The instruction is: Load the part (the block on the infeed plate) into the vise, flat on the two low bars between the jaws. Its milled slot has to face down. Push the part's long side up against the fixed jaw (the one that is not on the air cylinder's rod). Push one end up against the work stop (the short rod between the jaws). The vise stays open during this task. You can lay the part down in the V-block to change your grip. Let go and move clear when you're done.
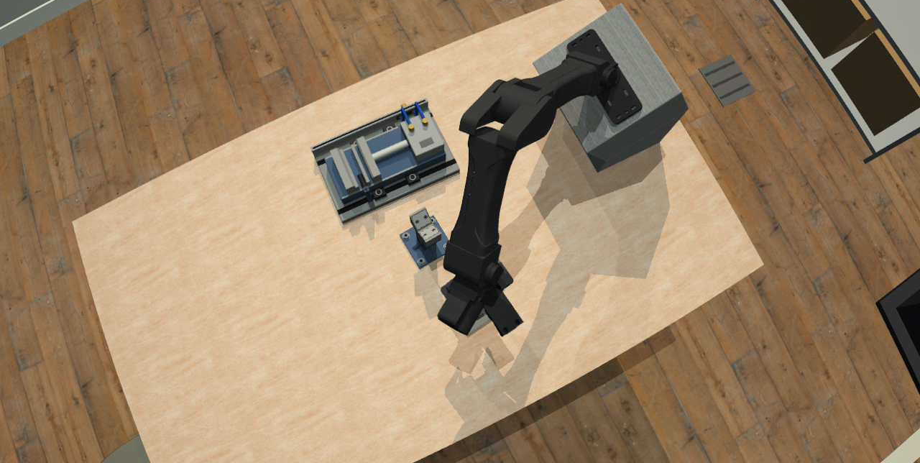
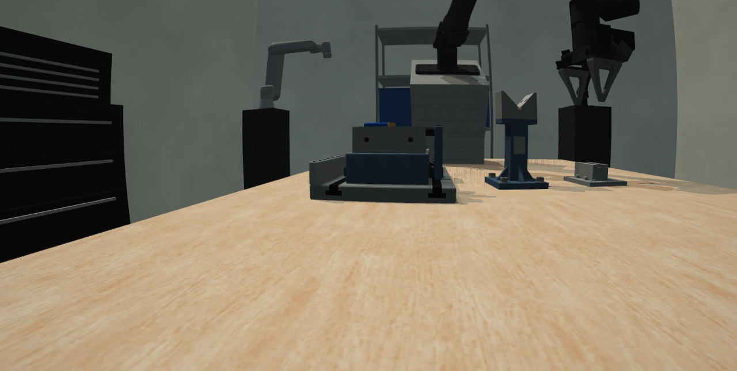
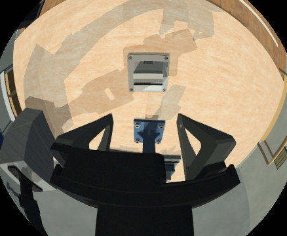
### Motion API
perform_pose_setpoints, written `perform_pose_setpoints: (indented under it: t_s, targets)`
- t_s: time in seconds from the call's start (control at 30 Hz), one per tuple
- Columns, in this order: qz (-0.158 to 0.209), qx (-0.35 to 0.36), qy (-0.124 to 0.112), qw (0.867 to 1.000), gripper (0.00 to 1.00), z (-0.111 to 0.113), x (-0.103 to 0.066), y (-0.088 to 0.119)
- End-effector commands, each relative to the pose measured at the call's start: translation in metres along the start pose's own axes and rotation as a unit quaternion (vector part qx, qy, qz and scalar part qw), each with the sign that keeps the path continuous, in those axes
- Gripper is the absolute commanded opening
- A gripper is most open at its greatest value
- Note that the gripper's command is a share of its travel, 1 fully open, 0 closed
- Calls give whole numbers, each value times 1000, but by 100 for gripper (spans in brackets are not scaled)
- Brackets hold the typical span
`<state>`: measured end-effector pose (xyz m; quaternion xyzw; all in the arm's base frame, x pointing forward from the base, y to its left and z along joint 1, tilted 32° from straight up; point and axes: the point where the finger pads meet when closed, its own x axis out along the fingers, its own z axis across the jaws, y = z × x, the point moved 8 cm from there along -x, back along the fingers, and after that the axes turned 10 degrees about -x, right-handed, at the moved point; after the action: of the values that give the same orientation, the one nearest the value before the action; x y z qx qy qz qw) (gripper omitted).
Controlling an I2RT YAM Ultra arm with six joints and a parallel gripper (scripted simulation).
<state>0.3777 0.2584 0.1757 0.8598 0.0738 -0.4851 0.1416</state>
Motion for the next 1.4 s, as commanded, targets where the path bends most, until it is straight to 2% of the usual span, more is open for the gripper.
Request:
perform_pose_setpoints:
  t_s: [0.0, 0.1, 0.17, 0.33, 0.4, 0.43, 0.47, 0.5, 0.6, 0.77, 0.9, 0.97, 1.0, 1.07, 1.17, 1.37]
  targets:
    - [-8, 1, 9, 1000, 81, -4, 11, -2]
    - [-7, -2, 3, 1000, 81, 0, 22, -2]
    - [-11, -3, 11, 1000, 81, -4, 23, -6]
    - [-9, 2, 13, 1000, 81, -7, 37, -2]
    - [-9, 2, 13, 1000, 81, -7, 37, -2]
    - [-18, 0, 33, 999, 81, -14, 21, -8]
    - [-18, 0, 33, 999, 81, -14, 25, -8]
    - [-14, -2, 20, 1000, 81, -10, 41, -9]
    - [-10, 4, 21, 1000, 81, -13, 50, -2]
    - [-13, 0, 21, 1000, 81, -12, 61, -8]
    - [-10, 4, 21, 1000, 81, -13, 72, -2]
    - [-10, 4, 21, 1000, 81, -13, 72, -2]
    - [-19, 1, 39, 999, 81, -20, 56, -9]
    - [-14, -3, 22, 1000, 81, -12, 76, -10]
    - [-11, 2, 21, 1000, 81, -13, 85, -5]
    - [-12, 0, 21, 1000, 81, -13, 96, -7]
